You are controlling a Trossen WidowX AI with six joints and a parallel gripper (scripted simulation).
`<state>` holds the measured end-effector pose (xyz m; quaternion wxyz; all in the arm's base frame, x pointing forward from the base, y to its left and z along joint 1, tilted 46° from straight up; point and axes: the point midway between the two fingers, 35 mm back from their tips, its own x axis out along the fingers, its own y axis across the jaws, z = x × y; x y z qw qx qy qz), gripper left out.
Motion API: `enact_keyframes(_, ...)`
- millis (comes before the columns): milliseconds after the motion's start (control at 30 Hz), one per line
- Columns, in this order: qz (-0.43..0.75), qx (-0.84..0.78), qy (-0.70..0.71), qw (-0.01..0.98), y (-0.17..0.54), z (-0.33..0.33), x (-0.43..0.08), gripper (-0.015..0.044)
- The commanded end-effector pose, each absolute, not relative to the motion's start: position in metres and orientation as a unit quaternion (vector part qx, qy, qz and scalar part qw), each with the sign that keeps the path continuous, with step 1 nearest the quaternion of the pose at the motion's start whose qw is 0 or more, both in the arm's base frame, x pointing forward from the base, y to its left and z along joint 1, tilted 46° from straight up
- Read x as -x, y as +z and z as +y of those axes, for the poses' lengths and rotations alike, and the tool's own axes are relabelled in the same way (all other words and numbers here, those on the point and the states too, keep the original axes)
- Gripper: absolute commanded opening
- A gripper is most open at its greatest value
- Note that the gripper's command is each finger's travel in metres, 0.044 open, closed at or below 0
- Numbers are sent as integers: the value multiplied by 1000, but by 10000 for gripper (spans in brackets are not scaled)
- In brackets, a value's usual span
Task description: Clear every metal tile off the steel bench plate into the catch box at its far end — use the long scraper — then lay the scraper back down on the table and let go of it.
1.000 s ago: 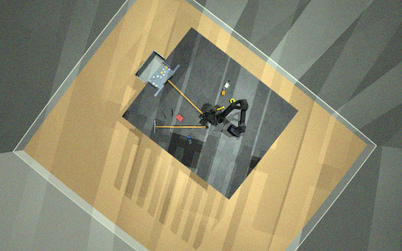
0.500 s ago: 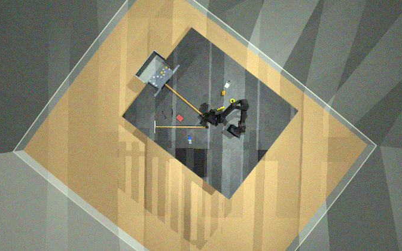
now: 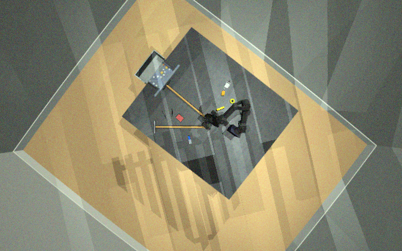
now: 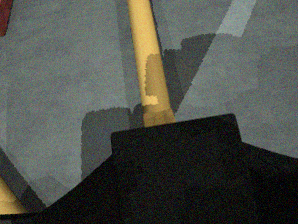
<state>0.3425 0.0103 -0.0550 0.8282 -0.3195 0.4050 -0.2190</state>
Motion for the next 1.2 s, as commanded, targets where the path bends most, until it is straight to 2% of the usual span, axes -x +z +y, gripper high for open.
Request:
enact_keyframes(0, 408, 326, -215, 825, -56, 13, -330, 0)
enact_keyframes(767, 408, 329, -212, 824, -59, 17, -279, 0)
enact_keyframes(1167, 412, 327, -211, 824, -49, 8, -281, 0)
